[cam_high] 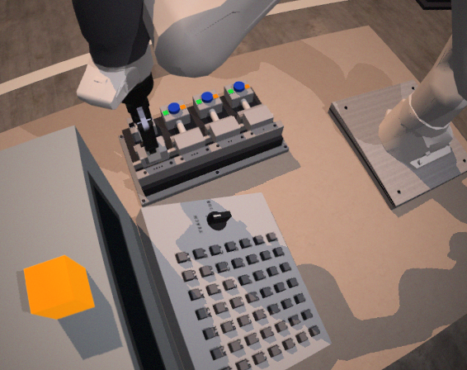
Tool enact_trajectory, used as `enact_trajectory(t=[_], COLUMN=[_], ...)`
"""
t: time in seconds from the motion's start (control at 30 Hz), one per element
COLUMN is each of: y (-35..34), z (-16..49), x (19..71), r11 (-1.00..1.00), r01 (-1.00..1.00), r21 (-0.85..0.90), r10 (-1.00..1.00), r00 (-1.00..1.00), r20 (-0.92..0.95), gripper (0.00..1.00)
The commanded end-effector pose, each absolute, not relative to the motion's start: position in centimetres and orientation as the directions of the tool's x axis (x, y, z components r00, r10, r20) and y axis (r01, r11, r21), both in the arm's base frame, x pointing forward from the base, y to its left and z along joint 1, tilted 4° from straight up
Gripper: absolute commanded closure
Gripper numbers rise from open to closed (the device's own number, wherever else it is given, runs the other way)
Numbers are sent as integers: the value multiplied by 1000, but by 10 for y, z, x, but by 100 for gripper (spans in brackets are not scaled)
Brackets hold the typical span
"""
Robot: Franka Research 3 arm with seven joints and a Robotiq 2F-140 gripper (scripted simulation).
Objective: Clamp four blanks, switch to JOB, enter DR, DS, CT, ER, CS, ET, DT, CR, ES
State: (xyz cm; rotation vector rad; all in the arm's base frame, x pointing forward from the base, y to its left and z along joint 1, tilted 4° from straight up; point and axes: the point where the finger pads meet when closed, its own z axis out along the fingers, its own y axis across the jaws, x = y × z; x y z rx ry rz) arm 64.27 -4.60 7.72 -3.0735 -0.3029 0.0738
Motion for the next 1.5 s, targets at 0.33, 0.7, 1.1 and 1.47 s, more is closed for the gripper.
enact_trajectory(t=[0.33, 0.7, 1.1, 1.47], y=[-45, -45, -45, -45], z=[77, 74, 69, 65], x=[644, 644, 644, 643], r11=[-980, -979, -979, -979], r01=[194, 195, 195, 195], r21=[-54, -54, -54, -54], r10=[196, 197, 198, 198], r00=[980, 980, 980, 980], r20=[-39, -39, -39, -39], gripper=[100, 100, 100, 100])
